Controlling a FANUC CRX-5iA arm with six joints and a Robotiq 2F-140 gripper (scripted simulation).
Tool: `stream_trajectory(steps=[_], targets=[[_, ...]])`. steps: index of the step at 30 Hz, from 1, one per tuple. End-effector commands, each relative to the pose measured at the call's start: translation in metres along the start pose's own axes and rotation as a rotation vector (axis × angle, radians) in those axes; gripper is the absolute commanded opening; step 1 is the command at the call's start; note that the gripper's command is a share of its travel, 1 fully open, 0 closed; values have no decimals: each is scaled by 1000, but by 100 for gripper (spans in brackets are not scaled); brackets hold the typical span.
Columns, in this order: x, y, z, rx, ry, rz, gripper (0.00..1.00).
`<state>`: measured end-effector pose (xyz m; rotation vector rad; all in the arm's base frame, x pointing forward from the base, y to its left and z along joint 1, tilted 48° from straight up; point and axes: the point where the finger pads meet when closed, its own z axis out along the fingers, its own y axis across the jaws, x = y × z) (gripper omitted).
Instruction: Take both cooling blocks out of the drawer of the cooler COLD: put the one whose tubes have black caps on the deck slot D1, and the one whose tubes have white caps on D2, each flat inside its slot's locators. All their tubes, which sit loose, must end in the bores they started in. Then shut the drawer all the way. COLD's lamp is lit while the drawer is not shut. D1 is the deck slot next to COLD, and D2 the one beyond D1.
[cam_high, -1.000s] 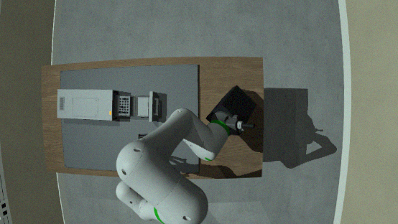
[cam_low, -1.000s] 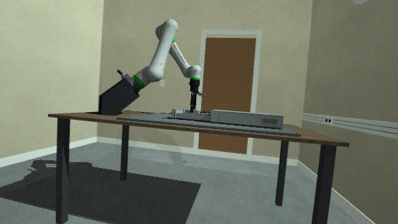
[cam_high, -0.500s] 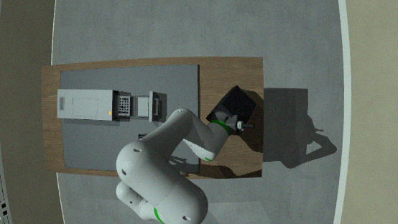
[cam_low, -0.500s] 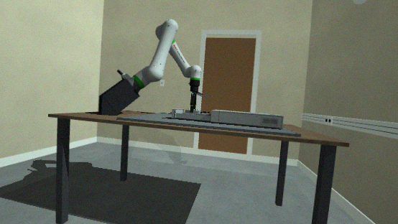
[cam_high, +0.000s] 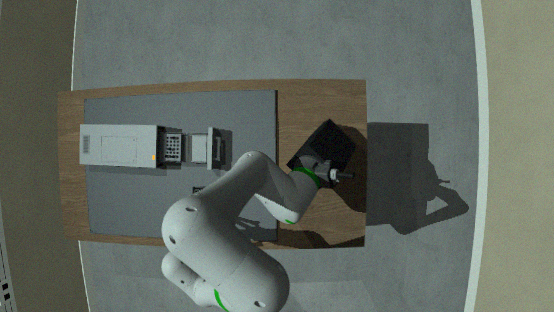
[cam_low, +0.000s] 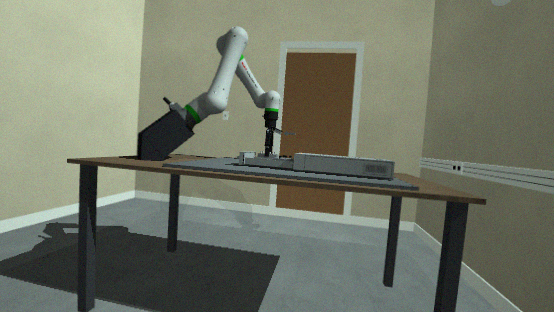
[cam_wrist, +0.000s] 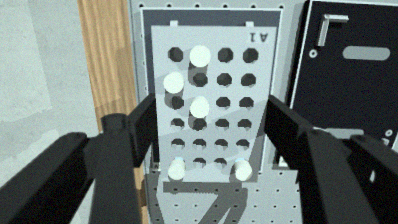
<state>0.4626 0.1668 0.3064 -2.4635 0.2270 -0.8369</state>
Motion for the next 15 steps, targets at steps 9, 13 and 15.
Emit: stream_trajectory(steps=[9, 13, 15], targets=[[1, 0, -1, 1, 1, 0, 17], [1, 0, -1, 1, 1, 0, 23], [1, 0, -1, 1, 1, 0, 26]])
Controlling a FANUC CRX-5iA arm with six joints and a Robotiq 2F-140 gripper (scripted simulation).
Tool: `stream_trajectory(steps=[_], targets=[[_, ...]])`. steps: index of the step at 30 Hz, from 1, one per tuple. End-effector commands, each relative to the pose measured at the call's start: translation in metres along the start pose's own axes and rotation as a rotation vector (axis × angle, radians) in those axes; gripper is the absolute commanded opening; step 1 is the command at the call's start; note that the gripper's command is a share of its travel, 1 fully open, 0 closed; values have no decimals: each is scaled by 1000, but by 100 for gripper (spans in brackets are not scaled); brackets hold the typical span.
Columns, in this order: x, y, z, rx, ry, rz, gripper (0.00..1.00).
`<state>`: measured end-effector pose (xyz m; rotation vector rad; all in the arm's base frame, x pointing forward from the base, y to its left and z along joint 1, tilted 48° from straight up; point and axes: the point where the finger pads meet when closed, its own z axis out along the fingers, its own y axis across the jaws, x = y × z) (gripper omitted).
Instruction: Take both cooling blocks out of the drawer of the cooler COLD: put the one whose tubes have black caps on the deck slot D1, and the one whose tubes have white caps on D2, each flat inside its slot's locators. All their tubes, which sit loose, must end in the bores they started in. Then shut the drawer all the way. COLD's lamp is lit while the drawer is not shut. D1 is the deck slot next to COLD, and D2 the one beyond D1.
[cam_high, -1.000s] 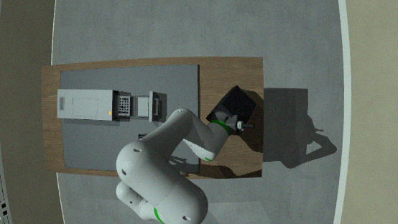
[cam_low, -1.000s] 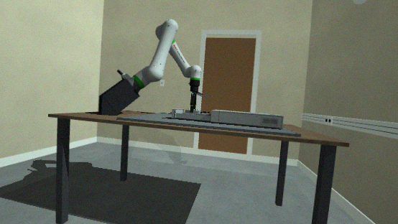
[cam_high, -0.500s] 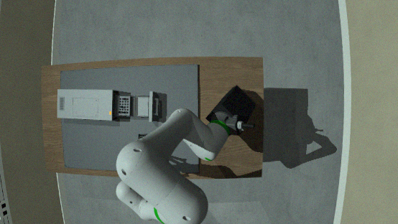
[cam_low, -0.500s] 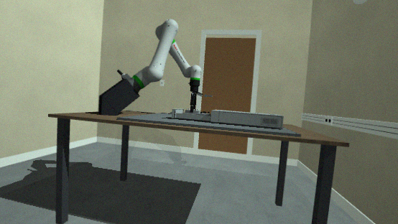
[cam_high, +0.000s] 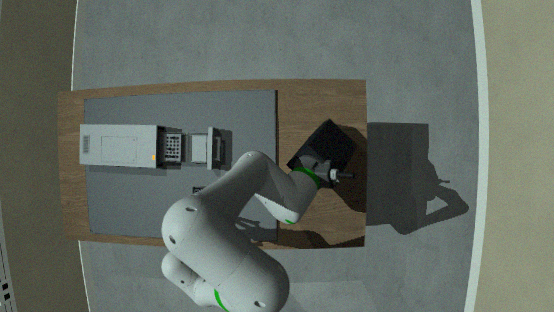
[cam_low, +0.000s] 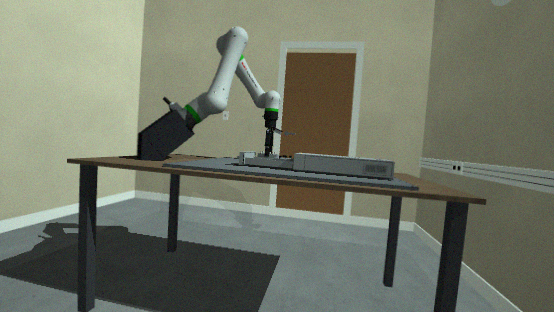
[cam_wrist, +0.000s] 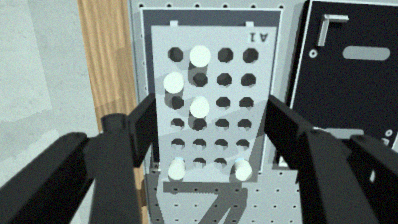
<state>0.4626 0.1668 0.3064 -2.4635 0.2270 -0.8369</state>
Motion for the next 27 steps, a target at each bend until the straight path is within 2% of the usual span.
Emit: stream_trajectory(steps=[1, 27], targets=[[1, 0, -1, 1, 1, 0, 28], [1, 0, -1, 1, 1, 0, 61]])
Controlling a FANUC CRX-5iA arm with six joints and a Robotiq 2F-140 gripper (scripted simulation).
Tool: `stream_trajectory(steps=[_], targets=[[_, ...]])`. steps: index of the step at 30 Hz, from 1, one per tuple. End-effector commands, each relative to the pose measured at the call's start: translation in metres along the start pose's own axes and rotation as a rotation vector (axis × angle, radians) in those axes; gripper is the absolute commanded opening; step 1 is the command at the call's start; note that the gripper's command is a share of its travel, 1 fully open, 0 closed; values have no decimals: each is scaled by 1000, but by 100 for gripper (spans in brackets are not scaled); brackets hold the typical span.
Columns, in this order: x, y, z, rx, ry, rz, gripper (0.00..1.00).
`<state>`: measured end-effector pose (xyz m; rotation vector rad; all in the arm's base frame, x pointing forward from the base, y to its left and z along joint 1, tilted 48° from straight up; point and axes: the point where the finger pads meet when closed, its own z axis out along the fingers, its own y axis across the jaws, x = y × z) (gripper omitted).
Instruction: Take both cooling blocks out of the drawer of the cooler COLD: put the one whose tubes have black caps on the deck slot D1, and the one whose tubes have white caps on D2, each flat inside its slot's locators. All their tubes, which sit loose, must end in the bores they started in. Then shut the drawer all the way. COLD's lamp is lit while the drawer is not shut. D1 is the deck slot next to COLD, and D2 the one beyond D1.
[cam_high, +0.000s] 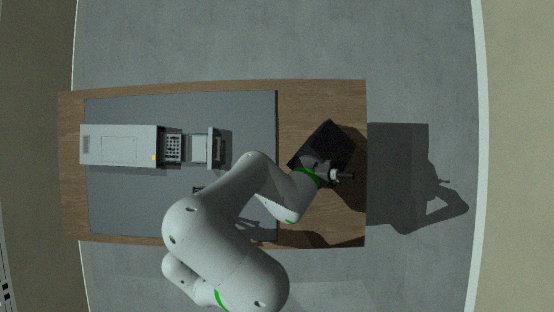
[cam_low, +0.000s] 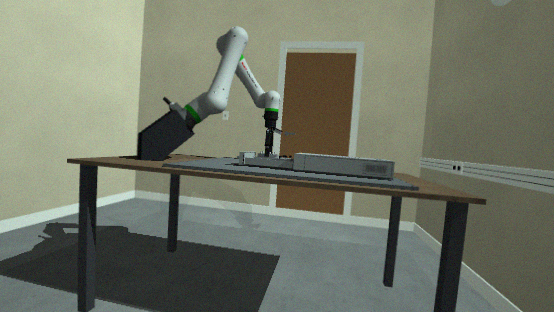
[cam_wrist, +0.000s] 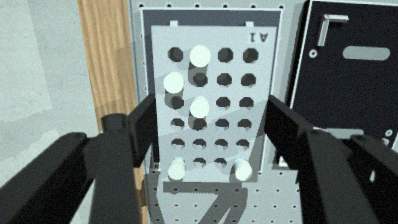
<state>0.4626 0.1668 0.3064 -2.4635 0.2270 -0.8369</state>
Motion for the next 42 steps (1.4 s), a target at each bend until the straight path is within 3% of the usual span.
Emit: stream_trajectory(steps=[1, 4, 42], targets=[[1, 0, -1, 1, 1, 0, 62], [1, 0, -1, 1, 1, 0, 66], [1, 0, -1, 1, 1, 0, 66]])
